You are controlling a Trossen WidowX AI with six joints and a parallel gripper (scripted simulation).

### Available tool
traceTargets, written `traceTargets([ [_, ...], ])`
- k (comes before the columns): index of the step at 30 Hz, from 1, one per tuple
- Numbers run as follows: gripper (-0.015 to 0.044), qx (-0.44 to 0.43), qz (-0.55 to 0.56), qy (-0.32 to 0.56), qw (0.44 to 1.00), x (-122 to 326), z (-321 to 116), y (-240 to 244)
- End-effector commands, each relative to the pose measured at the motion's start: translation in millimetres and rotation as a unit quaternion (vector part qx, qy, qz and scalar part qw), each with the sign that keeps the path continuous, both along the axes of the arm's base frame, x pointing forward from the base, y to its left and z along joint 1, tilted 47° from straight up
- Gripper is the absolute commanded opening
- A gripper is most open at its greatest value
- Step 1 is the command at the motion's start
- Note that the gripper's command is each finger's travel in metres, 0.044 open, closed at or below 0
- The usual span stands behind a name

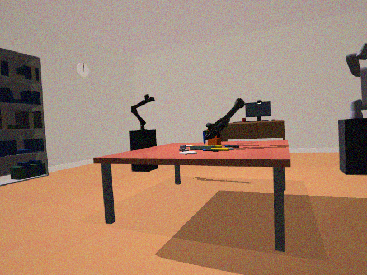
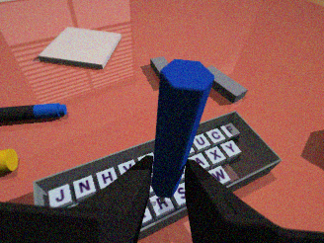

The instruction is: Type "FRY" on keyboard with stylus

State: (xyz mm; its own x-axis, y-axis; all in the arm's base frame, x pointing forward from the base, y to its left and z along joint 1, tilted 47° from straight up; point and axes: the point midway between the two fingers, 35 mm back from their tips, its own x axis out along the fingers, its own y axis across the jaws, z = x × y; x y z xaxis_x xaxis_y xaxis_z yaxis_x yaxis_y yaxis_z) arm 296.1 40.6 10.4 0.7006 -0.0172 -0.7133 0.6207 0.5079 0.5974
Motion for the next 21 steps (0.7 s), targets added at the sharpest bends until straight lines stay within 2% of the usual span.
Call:
traceTargets([
  [1,0.0081,-0.002,-0.002,0.003,1.000,-0.8,-3.2,0.7],
  [21,0.0081,-0.002,-0.002,0.003,1.000,-0.7,-6.2,4.0],
])
